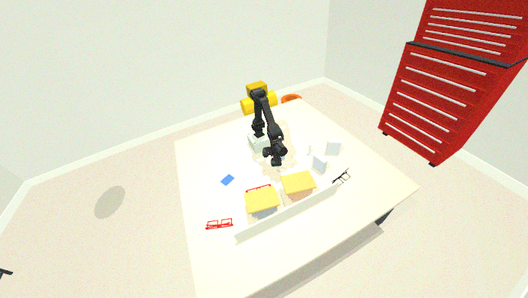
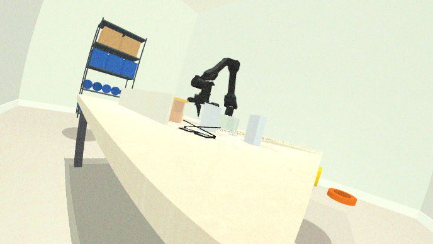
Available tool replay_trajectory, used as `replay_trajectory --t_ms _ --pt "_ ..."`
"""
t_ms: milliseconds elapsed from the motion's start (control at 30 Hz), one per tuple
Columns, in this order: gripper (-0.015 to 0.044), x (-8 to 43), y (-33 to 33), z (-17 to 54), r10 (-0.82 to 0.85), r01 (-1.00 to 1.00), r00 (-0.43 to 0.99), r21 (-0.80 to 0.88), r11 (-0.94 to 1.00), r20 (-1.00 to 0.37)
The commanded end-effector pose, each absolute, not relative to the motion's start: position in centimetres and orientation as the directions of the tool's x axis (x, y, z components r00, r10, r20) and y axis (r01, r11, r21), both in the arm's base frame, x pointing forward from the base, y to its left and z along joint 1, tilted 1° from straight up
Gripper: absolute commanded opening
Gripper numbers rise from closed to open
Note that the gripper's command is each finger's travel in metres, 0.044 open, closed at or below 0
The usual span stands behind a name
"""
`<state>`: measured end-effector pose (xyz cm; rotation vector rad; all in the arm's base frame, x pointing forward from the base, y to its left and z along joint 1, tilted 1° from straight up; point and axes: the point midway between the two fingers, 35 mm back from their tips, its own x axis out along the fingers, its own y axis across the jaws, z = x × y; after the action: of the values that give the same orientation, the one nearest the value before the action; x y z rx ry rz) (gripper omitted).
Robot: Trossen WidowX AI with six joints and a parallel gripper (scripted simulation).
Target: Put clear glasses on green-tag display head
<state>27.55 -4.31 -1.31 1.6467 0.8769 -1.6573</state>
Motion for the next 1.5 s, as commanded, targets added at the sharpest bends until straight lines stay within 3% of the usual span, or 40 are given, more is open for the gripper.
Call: replay_trajectory --t_ms 0,167,300,667,767,1467 --pt "0.0107 28.6 -4.9 2.2 0.009 0.818 0.013 0.006 -0.576 -1.000" --pt "0.0107 28.6 -4.9 2.4 0.009 0.818 0.013 0.006 -0.576 -1.000" --pt "0.0200 28.7 -4.8 1.8 0.011 0.815 0.019 0.009 -0.579 -1.000" --pt "0.0200 27.8 -4.3 2.3 0.009 0.816 0.012 0.005 -0.579 -1.000" --pt "0.0140 27.8 -4.3 2.3 0.009 0.816 0.012 0.005 -0.579 -1.000" --pt "0.0140 28.0 -4.4 0.5 0.009 0.816 0.012 0.005 -0.579 -1.000"
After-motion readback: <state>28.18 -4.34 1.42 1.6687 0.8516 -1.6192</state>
